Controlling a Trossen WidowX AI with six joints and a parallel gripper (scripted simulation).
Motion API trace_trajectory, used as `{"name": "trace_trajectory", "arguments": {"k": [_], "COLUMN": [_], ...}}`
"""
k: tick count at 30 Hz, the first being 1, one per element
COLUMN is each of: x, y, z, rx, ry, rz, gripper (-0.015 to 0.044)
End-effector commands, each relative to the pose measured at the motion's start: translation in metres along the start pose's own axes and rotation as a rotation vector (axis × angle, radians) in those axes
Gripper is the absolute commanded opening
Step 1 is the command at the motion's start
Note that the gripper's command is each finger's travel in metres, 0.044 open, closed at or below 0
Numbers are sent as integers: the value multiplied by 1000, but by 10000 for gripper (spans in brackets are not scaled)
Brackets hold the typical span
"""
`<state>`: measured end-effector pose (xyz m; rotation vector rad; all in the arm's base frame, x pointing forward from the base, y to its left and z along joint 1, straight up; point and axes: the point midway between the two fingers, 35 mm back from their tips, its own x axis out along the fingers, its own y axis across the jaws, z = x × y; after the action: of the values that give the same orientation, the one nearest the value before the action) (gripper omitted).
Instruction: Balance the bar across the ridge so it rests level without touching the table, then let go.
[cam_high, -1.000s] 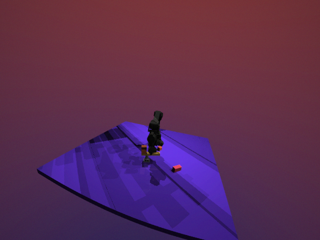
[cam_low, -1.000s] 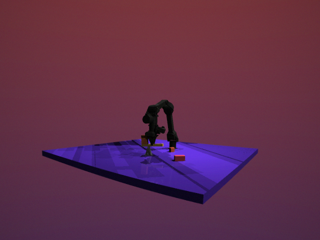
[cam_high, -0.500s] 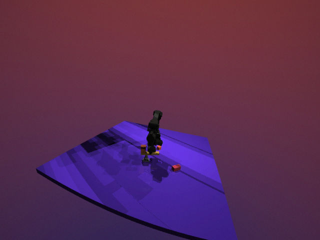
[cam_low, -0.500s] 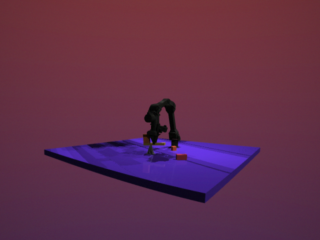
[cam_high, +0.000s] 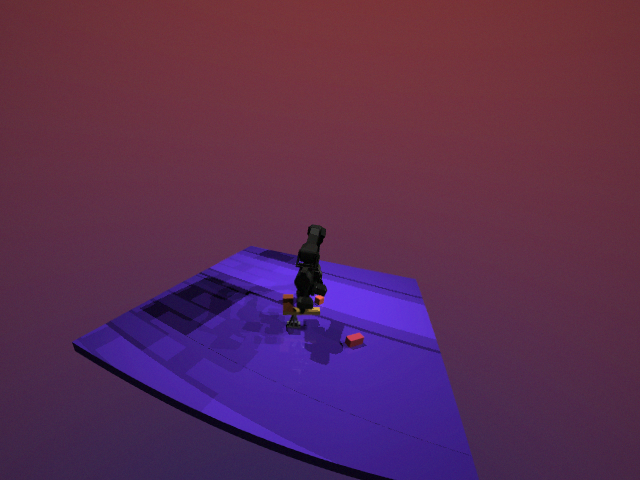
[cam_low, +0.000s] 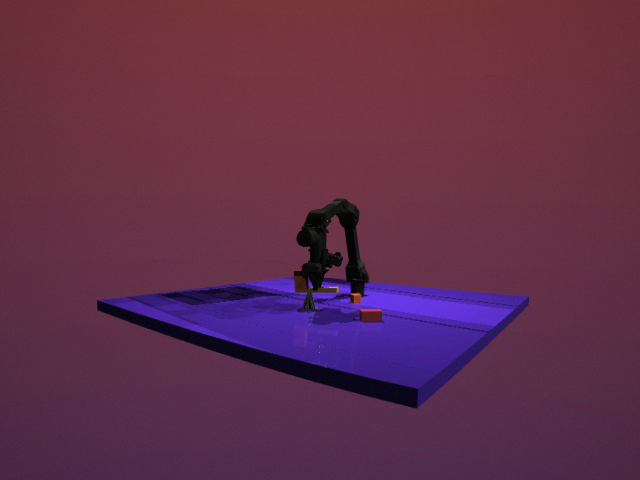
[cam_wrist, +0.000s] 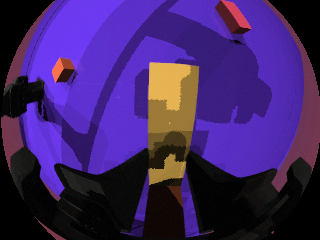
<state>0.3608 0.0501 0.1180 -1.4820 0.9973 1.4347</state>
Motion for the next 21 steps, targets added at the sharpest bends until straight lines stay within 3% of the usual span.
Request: {"name": "trace_trajectory", "arguments": {"k": [1, 21], "x": [1, 3], "y": [0, 0], "z": [0, 0], "rx": [2, 2], "ry": [-2, -2], "rz": [0, 0], "gripper": [0, 0]}}
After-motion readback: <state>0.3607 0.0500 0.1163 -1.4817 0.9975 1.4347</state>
